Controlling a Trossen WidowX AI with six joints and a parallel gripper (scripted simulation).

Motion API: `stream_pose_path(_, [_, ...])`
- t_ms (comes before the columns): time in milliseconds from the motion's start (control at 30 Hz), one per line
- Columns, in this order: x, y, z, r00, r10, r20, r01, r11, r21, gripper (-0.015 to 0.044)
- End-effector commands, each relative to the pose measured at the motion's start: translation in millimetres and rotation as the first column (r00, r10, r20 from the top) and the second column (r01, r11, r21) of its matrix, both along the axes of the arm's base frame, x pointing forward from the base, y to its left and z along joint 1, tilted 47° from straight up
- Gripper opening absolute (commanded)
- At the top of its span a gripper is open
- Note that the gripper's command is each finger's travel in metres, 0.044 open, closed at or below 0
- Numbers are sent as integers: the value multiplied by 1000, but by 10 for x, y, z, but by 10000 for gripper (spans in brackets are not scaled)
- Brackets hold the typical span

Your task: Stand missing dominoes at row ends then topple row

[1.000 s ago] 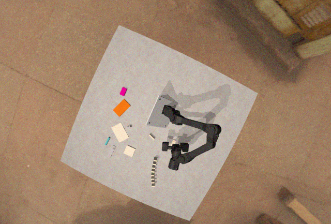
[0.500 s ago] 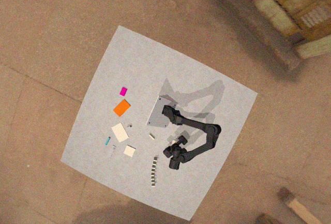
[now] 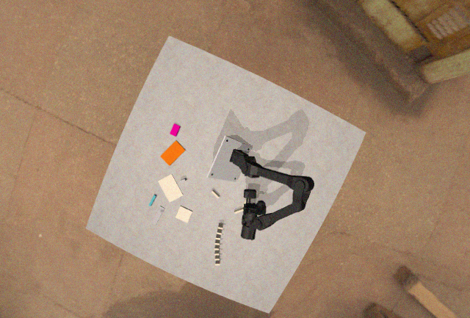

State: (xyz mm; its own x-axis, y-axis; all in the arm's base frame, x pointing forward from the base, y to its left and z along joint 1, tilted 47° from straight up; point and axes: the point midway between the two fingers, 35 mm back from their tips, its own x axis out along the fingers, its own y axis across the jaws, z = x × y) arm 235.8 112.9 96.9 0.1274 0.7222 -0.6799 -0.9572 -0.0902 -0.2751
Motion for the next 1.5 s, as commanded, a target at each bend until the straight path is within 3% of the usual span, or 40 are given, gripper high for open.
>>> stream_pose_path(0, [-18, 17, -37, 984, 128, 124, -125, 992, -36, 440])
stream_pose_path(300, [-16, 55, -65, 798, 436, 416, -398, 900, -180, 440])
stream_pose_path(700, [-17, 103, -102, 331, 708, 624, -586, 672, -453, 440])
stream_pose_path(1467, [0, 213, -204, 323, 710, 626, -587, 669, -457, 440])
